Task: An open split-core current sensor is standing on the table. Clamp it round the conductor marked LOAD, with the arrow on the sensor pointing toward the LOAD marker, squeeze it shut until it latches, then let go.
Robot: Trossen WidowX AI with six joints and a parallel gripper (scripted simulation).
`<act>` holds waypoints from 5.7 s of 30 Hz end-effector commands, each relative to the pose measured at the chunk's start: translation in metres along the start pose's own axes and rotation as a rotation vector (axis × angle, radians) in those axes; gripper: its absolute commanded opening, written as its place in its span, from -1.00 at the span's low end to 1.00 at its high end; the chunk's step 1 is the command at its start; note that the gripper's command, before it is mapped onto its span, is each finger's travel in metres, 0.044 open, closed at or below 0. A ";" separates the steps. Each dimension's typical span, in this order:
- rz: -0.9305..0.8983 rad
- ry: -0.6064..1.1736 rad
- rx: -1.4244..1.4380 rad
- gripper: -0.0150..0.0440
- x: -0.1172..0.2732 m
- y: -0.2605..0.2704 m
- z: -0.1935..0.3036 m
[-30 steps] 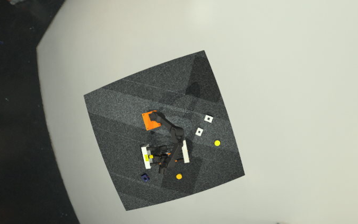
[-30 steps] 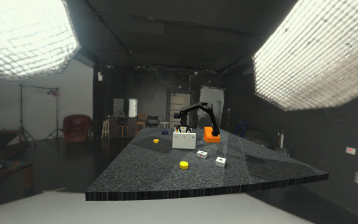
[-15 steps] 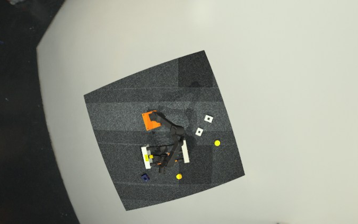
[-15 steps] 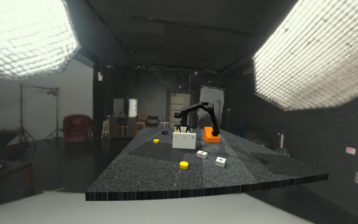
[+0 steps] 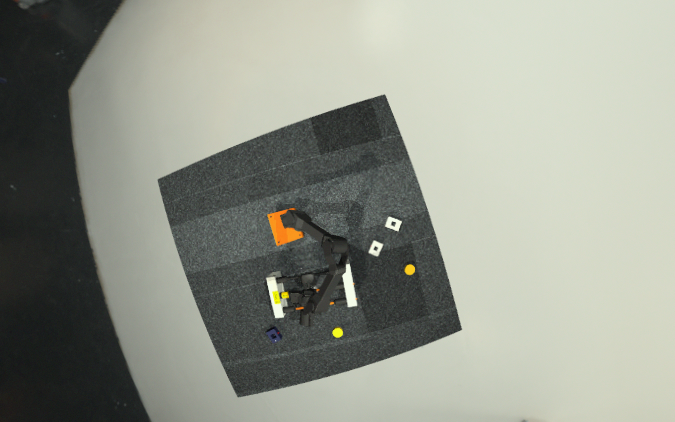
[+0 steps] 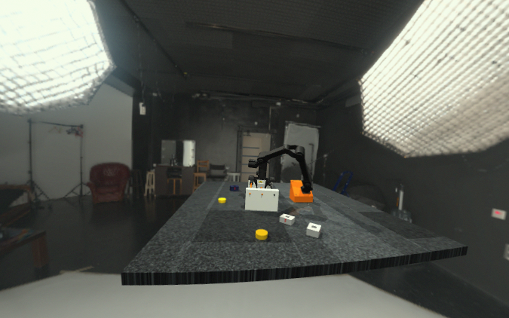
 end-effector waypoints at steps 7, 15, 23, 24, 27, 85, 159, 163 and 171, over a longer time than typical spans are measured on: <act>0.001 0.000 0.000 -0.49 0.000 -0.003 -0.001; -0.005 -0.001 0.004 -0.40 -0.001 -0.001 -0.001; -0.005 -0.001 0.004 0.31 -0.001 -0.001 -0.001; -0.005 -0.001 0.004 0.38 -0.001 -0.001 -0.001; -0.005 -0.001 0.004 0.38 -0.001 -0.001 -0.001; -0.070 0.005 0.002 -0.49 0.001 -0.006 -0.002; -0.058 0.002 0.006 0.38 -0.002 -0.006 -0.002; -0.059 0.002 0.006 0.35 -0.002 -0.006 -0.002; -0.059 0.002 0.006 0.17 -0.002 -0.006 -0.002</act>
Point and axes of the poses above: the point midway between the two fingers, 35 mm back from their tips, its own x axis back along the fingers, its own y axis across the jaws, z = x × y, the point moved 8 cm from there along x, back along the fingers, and after that the axes turned 6 degrees about -x, right-handed, at the moved point
